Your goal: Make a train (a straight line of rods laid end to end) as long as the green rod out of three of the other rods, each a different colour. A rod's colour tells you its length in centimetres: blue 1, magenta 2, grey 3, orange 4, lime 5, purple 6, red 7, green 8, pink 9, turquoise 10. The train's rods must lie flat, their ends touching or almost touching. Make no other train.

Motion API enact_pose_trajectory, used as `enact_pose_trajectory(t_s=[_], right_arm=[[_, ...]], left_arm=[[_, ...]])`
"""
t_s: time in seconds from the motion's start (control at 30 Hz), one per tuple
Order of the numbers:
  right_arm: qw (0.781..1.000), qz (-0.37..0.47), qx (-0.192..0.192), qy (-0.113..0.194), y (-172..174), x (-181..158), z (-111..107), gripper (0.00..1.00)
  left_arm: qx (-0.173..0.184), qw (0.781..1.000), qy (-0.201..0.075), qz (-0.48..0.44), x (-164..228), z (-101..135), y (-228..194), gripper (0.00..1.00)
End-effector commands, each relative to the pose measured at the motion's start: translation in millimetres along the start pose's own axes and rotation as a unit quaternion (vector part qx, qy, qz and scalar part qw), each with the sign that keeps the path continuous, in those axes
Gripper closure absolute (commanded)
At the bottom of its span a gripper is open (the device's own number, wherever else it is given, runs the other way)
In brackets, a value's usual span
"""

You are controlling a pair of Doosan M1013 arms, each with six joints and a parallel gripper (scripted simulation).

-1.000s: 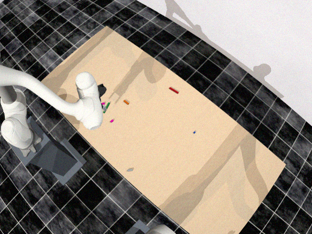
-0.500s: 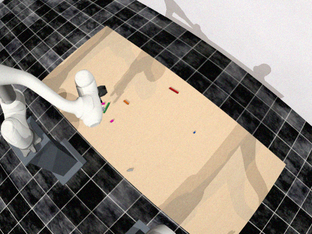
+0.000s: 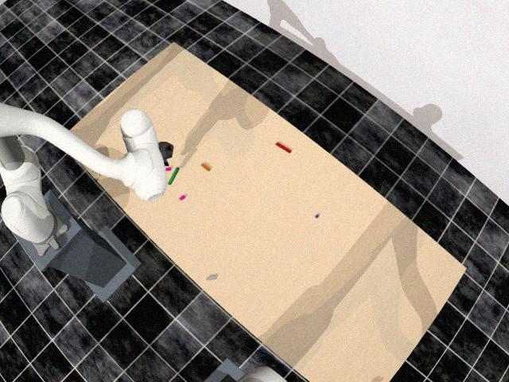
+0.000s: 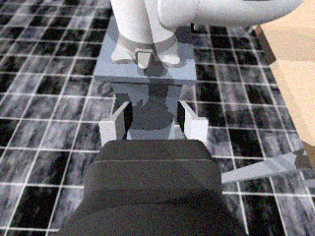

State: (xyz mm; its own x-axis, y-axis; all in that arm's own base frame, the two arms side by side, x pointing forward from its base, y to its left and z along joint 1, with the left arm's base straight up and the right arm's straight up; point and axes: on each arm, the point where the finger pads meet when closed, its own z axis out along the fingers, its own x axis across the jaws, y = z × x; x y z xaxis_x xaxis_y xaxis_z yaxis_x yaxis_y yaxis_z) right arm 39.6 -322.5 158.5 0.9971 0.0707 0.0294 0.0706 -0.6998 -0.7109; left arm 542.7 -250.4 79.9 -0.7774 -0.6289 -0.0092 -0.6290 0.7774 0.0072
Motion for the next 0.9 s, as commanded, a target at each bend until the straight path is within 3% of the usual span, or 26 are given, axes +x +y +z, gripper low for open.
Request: enact_pose_trajectory(t_s=[0.0, 0.37, 0.53, 0.87], right_arm=[[1.0, 0.0, -0.003, 0.005, -0.3, 2.1, 0.0, 0.0], [1.0, 0.0, -0.003, 0.005, -0.3, 2.1, 0.0, 0.0], [1.0, 0.0, -0.003, 0.005, -0.3, 2.1, 0.0, 0.0], [1.0, 0.0, -0.003, 0.005, -0.3, 2.1, 0.0, 0.0]], left_arm=[[0.007, 0.996, 0.004, 0.083, -5.0, -0.4, 3.8, 0.0], [0.007, 0.974, 0.003, 0.227, -9.2, -0.3, 13.0, 0.0], [0.008, 0.948, 0.003, 0.318, -12.2, -0.1, 20.1, 0.0], [0.008, 0.944, 0.003, 0.329, -12.7, -0.2, 20.9, 0.0]])
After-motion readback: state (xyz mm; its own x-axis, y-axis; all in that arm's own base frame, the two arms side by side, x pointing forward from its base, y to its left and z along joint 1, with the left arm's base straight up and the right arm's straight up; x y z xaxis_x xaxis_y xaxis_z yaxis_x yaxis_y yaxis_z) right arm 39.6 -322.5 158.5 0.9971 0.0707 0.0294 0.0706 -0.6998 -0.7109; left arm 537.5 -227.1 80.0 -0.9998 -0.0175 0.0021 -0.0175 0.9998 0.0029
